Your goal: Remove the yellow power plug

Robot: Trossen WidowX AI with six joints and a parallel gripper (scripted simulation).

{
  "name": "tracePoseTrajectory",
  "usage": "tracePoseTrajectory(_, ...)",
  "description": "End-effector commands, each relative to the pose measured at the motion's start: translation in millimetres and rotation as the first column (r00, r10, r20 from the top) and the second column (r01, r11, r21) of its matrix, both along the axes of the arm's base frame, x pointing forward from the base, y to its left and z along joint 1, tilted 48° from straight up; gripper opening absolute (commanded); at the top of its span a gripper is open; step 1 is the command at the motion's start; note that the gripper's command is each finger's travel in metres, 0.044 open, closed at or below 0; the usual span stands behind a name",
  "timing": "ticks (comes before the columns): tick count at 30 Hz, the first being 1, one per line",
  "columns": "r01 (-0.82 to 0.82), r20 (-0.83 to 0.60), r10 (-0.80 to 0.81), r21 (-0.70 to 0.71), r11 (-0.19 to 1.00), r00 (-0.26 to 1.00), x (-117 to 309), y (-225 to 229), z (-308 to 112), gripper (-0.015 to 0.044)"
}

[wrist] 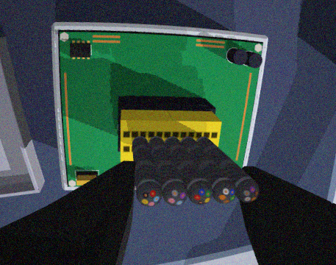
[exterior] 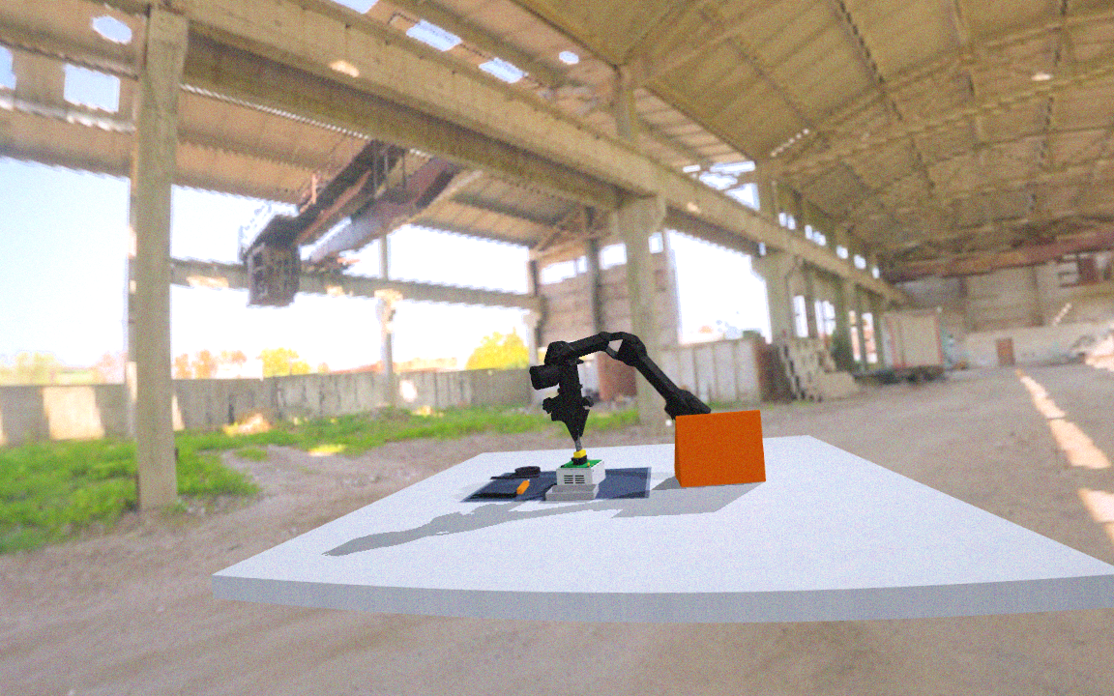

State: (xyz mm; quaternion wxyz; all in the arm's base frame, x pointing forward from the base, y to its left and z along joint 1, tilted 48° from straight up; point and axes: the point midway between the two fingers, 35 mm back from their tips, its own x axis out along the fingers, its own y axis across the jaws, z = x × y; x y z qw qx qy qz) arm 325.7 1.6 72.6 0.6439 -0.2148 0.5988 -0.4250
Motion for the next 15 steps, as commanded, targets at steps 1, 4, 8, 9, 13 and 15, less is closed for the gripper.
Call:
tracePoseTrajectory(1,-0.05,0.034,0.047,0.088,0.995,0.998,-0.8,9.2,10.5,0.0)
tracePoseTrajectory(4,-0.07,0.056,0.061,0.17,0.983,0.997,-2.7,6.1,17.3,0.0)
tracePoseTrajectory(8,-0.086,0.074,0.07,0.233,0.969,0.995,-4.3,3.1,22.1,0.0)
tracePoseTrajectory(9,-0.086,0.075,0.071,0.236,0.968,0.995,-4.4,3.2,22.5,0.0)
tracePoseTrajectory(13,-0.075,0.062,0.064,0.19,0.979,0.996,-3.2,6.7,20.2,0.0)
tracePoseTrajectory(15,-0.063,0.048,0.056,0.141,0.988,0.997,-2.0,9.8,17.2,0.0)
